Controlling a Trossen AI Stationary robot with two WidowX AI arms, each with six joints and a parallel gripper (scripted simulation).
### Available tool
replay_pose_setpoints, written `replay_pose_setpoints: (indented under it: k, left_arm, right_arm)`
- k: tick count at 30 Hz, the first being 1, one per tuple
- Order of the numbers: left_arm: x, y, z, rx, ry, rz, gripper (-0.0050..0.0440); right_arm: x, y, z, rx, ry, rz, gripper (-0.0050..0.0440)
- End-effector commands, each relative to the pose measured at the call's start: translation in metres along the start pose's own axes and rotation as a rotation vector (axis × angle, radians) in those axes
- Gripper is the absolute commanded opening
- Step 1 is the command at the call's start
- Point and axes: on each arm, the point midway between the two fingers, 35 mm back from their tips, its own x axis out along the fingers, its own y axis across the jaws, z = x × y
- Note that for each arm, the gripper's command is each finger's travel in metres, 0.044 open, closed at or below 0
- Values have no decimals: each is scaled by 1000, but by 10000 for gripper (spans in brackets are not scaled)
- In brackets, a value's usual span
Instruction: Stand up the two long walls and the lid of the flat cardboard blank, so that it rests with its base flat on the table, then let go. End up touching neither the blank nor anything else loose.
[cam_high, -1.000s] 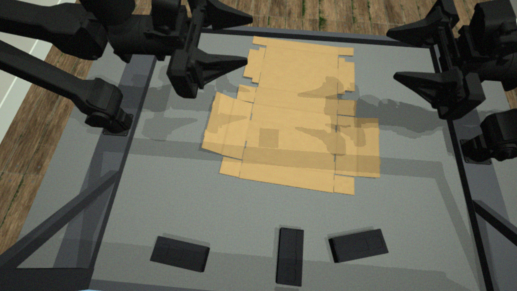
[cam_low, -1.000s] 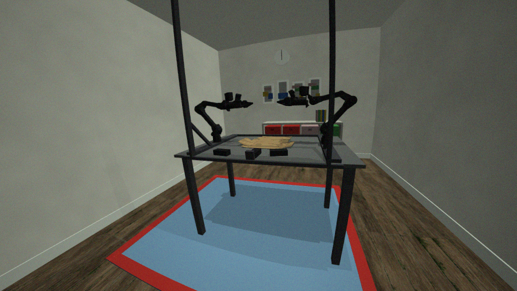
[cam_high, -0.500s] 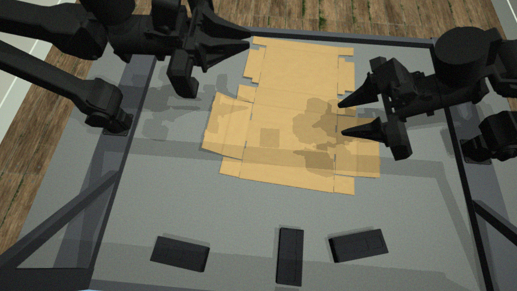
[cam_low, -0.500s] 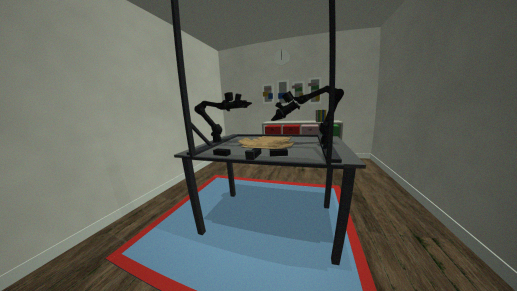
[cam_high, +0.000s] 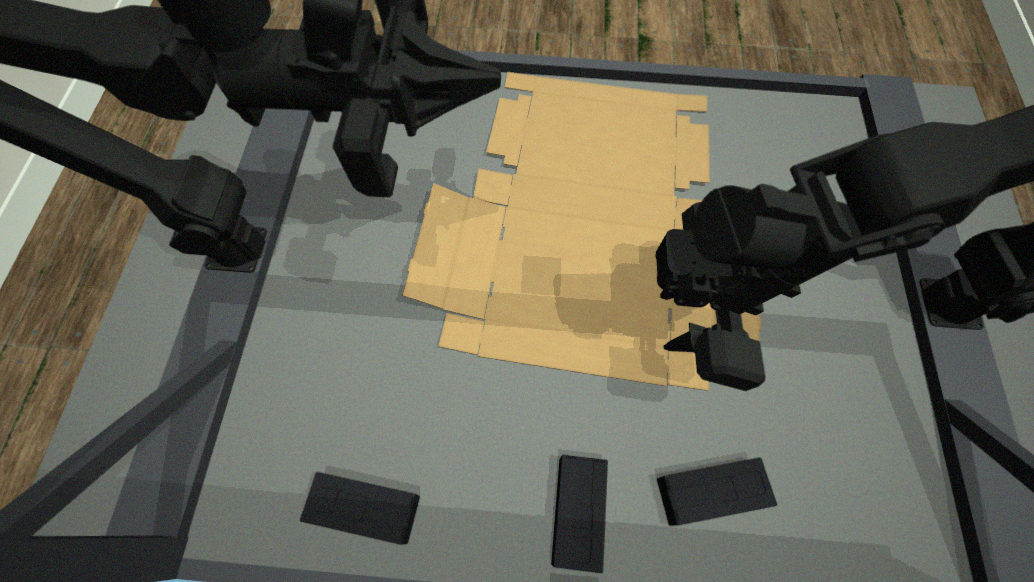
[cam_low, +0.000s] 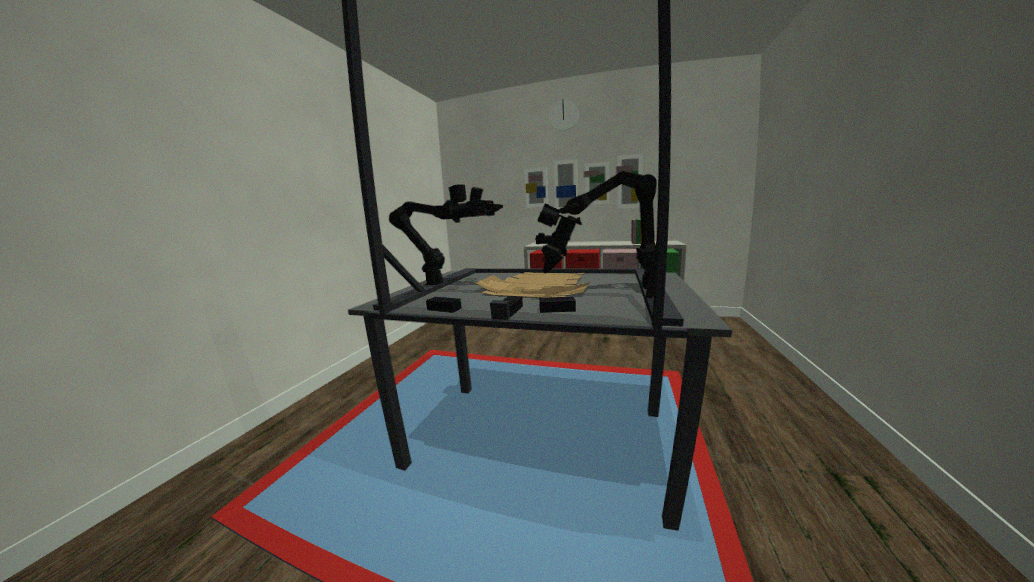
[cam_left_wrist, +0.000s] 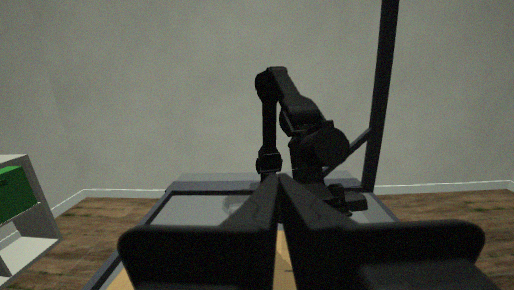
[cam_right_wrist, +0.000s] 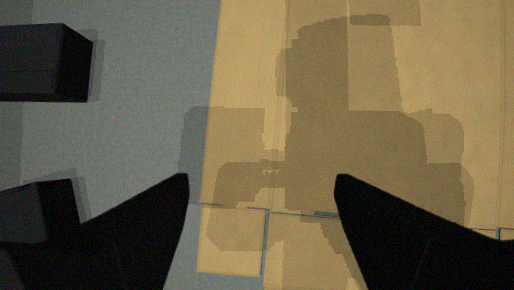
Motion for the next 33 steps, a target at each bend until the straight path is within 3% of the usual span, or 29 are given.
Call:
replay_pose_setpoints:
  k: [1,8,17,19,21,25,29,33]
  left_arm:
    - [-1,0,6,0,-16,0,0]
    - [-1,0,6,0,-16,0,0]
    - [-1,0,6,0,-16,0,0]
    - [2,-1,2,-4,9,-4,44]
    - [11,-5,-11,-16,82,-15,92]
    - [38,-22,-57,-52,333,-51,188]
    - [47,-33,-91,-68,505,-65,284]
    - [50,-41,-114,-75,630,-72,291]
  right_arm:
    - [7,8,-4,2,124,-16,290]
    - [34,21,-36,-11,383,-76,290]
    - [35,21,-38,-11,396,-79,290]
    - [35,21,-38,-11,396,-79,290]
    - [35,21,-38,-11,396,-79,290]
    - [35,21,-38,-11,396,-79,290]
    - [35,21,-38,-11,396,-79,290]
    - [35,21,-38,-11,396,-79,290]
